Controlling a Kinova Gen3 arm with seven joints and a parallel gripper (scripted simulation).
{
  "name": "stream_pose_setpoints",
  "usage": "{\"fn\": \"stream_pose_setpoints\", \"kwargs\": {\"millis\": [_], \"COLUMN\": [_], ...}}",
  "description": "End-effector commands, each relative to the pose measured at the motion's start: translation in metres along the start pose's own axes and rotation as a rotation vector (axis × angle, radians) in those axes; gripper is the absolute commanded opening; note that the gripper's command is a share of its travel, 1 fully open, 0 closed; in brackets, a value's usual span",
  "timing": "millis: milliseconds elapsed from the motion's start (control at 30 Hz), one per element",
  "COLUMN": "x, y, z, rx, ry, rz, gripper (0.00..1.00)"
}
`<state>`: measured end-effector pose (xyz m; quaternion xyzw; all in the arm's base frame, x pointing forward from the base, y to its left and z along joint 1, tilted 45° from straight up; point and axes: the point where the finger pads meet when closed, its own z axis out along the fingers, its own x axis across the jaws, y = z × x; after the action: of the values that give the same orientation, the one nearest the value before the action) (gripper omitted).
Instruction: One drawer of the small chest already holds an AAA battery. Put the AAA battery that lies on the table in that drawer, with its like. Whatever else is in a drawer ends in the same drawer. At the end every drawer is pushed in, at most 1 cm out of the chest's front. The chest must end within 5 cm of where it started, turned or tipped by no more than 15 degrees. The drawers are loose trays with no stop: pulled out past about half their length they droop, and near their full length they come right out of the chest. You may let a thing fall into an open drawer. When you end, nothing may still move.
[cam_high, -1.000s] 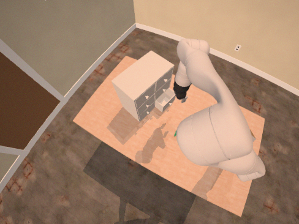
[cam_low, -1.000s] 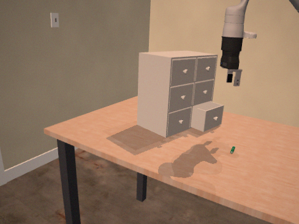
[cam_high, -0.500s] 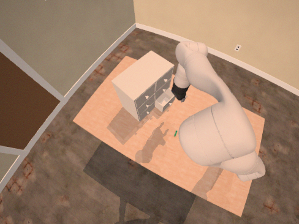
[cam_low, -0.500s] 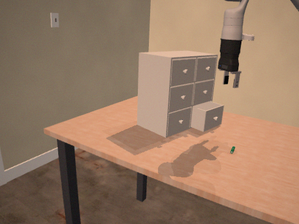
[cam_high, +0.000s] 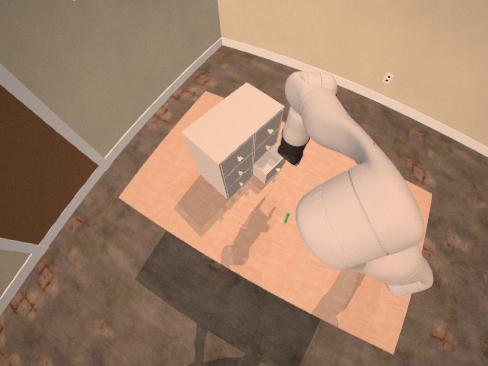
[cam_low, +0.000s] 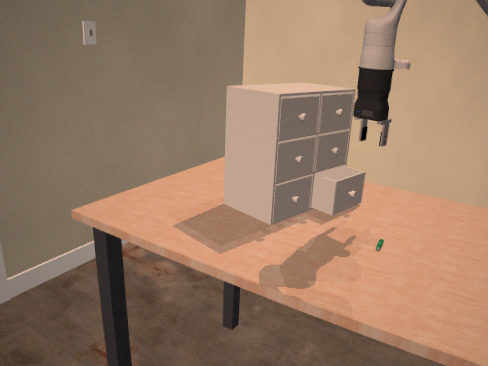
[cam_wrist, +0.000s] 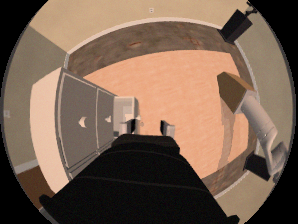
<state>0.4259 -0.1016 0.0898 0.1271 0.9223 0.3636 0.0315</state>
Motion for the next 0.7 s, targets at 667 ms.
{"fn": "stream_pose_setpoints", "kwargs": {"millis": [667], "x": [-0.013], "y": [0.0], "z": [0.012], "rx": [0.002], "ry": [-0.014], "rz": [-0.378], "gripper": [1.0]}}
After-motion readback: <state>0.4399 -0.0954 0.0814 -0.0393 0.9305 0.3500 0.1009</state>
